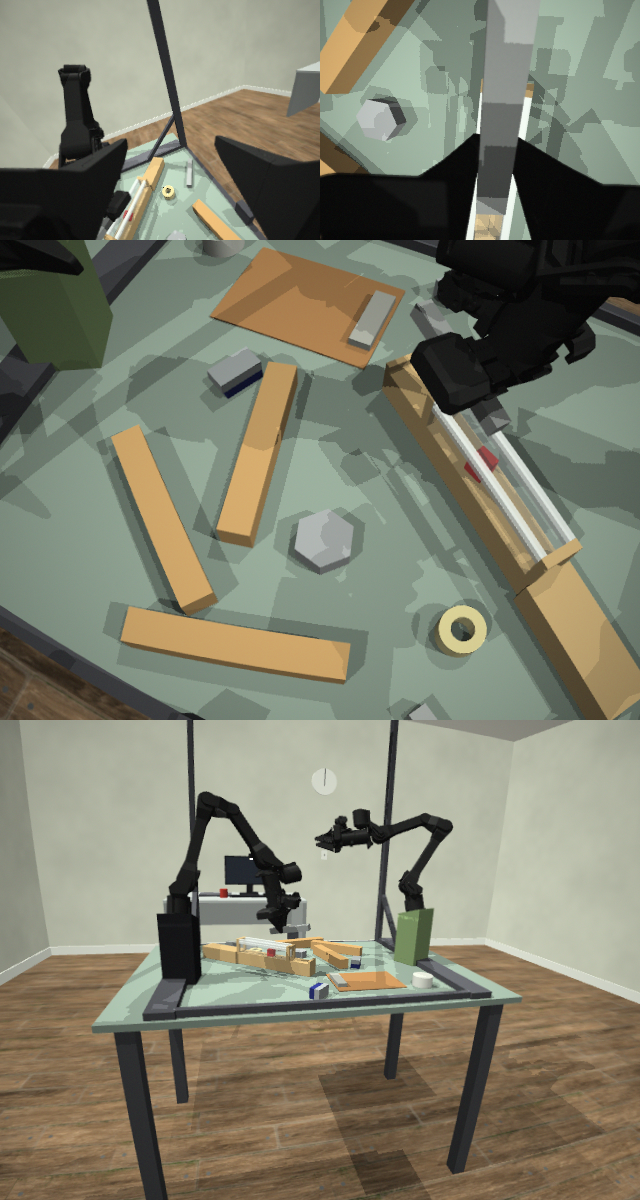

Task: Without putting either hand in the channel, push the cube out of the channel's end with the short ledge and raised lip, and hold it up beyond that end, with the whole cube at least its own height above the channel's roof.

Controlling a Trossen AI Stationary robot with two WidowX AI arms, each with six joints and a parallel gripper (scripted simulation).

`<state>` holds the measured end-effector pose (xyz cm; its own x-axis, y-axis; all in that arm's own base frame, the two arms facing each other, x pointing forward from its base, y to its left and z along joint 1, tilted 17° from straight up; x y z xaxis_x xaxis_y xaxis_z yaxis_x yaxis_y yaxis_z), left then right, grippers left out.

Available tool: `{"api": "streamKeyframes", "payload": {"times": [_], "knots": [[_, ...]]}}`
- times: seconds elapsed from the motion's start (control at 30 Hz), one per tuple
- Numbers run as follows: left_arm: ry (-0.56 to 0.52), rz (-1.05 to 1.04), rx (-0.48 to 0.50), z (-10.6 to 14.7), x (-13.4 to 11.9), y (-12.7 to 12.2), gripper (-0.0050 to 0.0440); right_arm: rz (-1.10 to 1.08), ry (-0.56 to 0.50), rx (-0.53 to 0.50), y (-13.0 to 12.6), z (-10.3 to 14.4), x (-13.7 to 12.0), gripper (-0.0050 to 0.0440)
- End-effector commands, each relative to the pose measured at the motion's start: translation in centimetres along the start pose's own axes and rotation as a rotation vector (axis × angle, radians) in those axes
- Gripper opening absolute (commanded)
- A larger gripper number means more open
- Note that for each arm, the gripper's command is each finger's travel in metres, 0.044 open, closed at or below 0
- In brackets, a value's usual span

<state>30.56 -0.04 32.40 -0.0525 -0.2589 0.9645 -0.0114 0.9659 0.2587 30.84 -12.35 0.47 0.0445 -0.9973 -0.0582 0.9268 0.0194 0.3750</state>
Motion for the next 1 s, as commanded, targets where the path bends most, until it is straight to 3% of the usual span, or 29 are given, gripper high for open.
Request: {"api": "streamKeyframes", "payload": {"times": [0.0, 0.07, 0.13, 0.47, 0.63, 0.7, 0.97], "knots": [[-0.017, -0.003, 0.006, 0.1, 0.6, 0.2, 0.0400, 0.002, -0.014, 0.050, 2.9, 1.1, -3.4, 0.0000], [-0.017, -0.003, 0.006, 0.1, 0.6, 0.2, 0.0400, 0.001, -0.004, 0.057, 3.5, 1.1, -4.9, 0.0000], [-0.017, -0.003, 0.006, 0.1, 0.6, 0.2, 0.0400, 0.001, -0.004, 0.057, 3.5, 1.1, -4.9, 0.0000], [-0.017, -0.003, 0.006, 0.1, 0.6, 0.2, 0.0400, -0.007, 0.061, 0.089, 5.2, 1.8, -13.0, 0.0000], [-0.017, -0.003, 0.006, 0.1, 0.6, 0.2, 0.0400, -0.014, 0.100, 0.099, 5.4, 2.4, -17.1, 0.0000], [-0.017, -0.003, 0.006, 0.1, 0.6, 0.2, 0.0400, -0.014, 0.100, 0.099, 5.4, 2.4, -17.1, 0.0000], [-0.017, -0.003, 0.006, 0.1, 0.6, 0.2, 0.0400, -0.028, 0.176, 0.111, 4.7, 3.8, -23.7, 0.0000]]}}
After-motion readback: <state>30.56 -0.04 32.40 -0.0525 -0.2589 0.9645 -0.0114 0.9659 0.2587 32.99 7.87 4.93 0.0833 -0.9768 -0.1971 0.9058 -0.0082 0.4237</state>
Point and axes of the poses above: on each arm, the point midway between the two fingers, 35 mm back from their tips, its own z axis back along the fingers, its own y axis across the jaws, x = y × z, the point moved 1 cm from there along z, back along the fingers, and after that the axes turned 15 degrees about -z, right-handed, at the moved point
